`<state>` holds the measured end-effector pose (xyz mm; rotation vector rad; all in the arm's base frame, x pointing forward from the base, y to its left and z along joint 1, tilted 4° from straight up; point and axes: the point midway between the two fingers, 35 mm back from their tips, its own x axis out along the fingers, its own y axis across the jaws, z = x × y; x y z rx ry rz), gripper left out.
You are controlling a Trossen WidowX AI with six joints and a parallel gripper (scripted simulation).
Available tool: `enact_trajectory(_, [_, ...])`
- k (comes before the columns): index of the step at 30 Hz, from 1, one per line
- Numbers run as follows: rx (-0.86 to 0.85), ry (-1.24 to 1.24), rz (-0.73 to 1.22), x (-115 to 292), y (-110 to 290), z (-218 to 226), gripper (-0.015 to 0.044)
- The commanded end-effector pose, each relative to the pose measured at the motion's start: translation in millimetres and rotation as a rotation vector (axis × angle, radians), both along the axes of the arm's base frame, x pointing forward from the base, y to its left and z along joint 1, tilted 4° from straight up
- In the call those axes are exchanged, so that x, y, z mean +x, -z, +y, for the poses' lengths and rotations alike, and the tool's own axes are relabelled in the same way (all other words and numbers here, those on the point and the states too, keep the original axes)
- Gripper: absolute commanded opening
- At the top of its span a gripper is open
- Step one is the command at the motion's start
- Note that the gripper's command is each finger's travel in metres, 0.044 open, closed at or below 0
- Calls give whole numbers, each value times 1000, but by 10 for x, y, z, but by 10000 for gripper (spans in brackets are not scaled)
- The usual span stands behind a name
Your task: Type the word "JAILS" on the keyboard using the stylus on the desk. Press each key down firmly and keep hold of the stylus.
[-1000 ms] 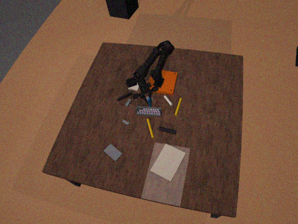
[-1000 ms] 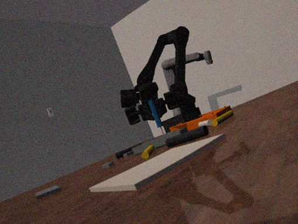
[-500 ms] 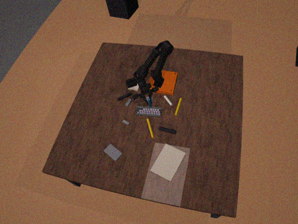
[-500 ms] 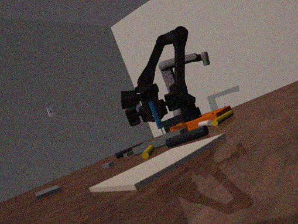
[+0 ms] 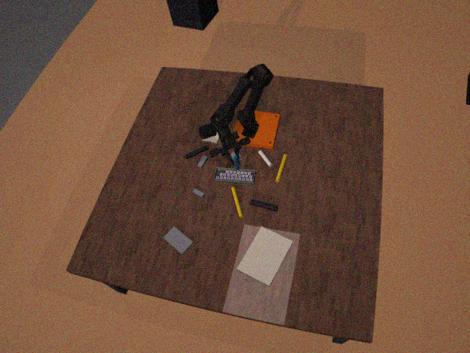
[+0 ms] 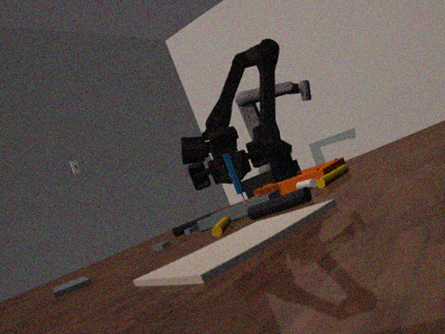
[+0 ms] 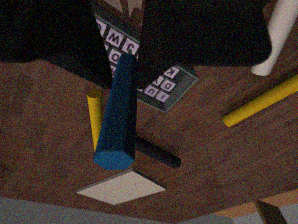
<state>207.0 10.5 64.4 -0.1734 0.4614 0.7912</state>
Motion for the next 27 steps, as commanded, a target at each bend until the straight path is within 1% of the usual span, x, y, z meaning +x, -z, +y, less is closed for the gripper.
enact_trajectory(1, [8, 3, 7, -8, 23, 9, 81])
enact_trajectory(27, [8, 3, 7, -8, 89, 13, 81])
